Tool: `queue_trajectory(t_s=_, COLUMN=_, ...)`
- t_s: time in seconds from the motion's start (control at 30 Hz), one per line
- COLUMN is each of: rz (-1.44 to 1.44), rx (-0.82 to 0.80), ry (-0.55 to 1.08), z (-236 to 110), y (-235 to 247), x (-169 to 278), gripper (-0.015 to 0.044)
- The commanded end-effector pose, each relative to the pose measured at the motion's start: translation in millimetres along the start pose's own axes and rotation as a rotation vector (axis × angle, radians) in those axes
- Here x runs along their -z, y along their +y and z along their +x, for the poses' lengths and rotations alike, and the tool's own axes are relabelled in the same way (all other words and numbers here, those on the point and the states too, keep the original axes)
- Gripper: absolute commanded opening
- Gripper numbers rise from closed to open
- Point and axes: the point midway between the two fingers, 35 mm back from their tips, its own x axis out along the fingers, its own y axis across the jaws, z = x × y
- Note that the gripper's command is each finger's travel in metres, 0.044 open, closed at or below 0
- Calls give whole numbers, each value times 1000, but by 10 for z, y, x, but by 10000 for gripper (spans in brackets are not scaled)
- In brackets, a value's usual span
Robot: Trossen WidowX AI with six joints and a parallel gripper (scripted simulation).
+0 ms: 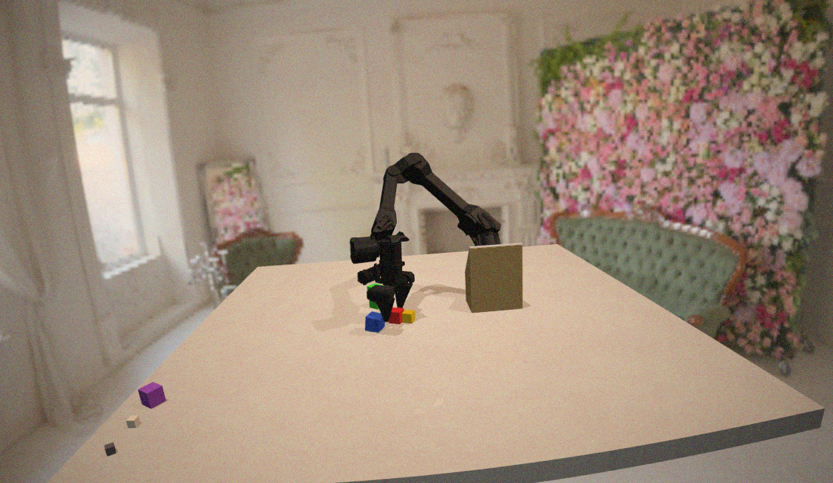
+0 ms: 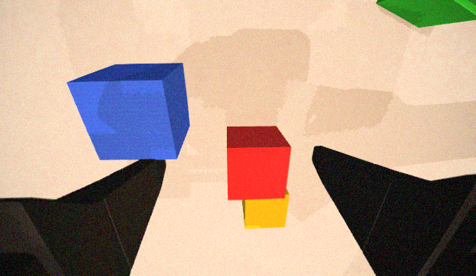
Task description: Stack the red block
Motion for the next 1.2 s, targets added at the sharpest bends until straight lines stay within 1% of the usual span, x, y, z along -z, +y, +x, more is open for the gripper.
queue_trajectory(t_s=0.0, rz=7, rx=29, ry=19, z=17, y=-70, x=22, gripper=440)
queue_trajectory(t_s=0.07, rz=7, rx=29, ry=19, z=17, y=-70, x=22, gripper=440)
queue_trajectory(t_s=1.17, rz=7, rx=29, ry=19, z=17, y=-70, x=22, gripper=220)
